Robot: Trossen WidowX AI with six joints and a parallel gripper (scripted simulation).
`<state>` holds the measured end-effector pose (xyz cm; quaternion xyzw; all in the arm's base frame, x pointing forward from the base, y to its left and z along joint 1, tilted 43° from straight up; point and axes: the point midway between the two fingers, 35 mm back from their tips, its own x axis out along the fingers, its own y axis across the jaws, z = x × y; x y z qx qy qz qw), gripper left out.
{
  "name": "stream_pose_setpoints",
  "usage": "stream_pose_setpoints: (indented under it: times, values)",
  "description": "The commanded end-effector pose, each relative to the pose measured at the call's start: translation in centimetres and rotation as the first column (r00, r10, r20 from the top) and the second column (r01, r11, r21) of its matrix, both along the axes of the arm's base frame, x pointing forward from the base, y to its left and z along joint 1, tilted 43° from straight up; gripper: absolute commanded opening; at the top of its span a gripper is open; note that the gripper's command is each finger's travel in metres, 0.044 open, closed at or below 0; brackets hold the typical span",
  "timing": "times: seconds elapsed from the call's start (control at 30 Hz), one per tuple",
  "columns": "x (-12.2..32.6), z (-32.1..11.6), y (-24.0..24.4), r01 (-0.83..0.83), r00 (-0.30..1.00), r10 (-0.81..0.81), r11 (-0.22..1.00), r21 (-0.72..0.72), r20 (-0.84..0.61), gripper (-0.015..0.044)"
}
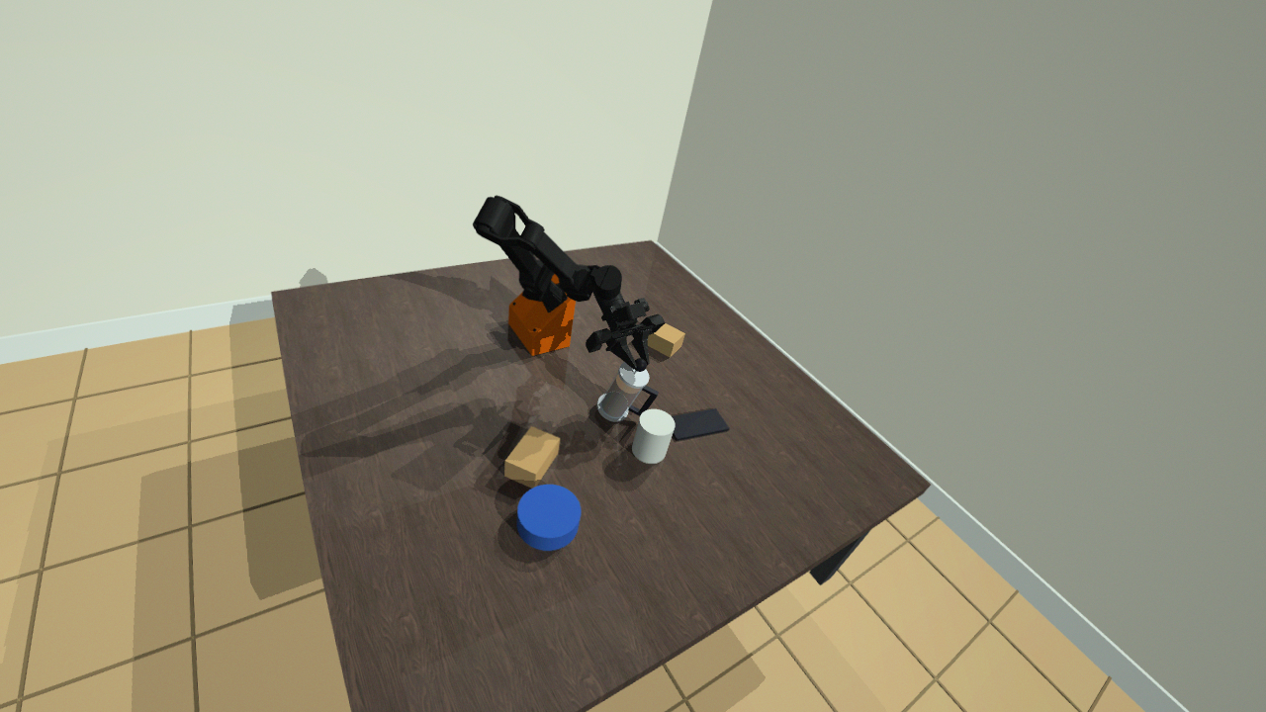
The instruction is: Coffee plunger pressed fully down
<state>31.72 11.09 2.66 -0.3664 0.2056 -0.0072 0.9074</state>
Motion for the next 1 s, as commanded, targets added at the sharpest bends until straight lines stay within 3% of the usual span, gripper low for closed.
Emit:
stream_pose_setpoints:
  times: [0.0,0.23,0.63,0.97]
  values:
    - [0.0,0.0,0.0,0.0,1.0,0.0,1.0,0.0,0.0,0.0119]
    - [0.0,0.0,0.0,0.0,1.0,0.0,1.0,0.0,0.0,0.0119]
    - [0.0,0.0,0.0,0.0,1.0,0.0,1.0,0.0,0.0,0.0434]
    - [-1.3,2.1,1.6,0.003,1.0,-0.003,1.0,0.002,-0.014,0.044]
